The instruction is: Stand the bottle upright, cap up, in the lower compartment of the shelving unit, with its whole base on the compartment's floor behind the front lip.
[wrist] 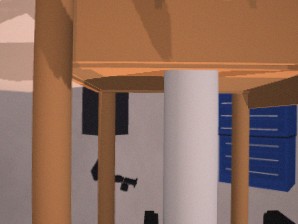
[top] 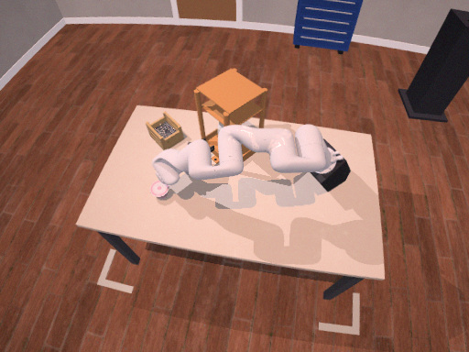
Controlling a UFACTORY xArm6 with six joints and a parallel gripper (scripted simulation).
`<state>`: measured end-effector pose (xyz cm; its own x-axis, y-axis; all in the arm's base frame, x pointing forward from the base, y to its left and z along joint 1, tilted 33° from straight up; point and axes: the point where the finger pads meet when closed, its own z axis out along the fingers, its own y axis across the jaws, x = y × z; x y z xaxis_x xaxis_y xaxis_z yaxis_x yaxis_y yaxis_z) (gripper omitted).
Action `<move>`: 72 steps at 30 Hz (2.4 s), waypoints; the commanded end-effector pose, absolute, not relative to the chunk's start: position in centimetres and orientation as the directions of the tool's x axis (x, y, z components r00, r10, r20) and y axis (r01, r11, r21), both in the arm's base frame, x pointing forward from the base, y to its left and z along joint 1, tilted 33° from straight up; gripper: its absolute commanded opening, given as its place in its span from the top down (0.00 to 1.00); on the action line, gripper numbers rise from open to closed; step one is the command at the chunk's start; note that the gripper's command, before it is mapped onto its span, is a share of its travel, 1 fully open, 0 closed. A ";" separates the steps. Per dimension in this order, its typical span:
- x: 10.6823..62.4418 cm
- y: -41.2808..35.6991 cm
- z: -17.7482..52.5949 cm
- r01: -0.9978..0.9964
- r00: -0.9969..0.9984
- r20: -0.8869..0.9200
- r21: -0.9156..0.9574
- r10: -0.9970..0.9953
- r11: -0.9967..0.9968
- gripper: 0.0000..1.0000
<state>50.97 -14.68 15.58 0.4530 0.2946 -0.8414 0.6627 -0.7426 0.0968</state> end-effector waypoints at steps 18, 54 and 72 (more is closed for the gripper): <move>53.2 -12.7 17.6 0.659 0.454 -0.842 0.097 0.291 -0.746 0.33; 53.2 -12.5 18.2 0.659 0.454 -0.842 0.097 0.291 -0.746 0.33; 52.0 -13.3 20.5 0.659 0.454 -0.842 0.097 0.291 -0.746 0.33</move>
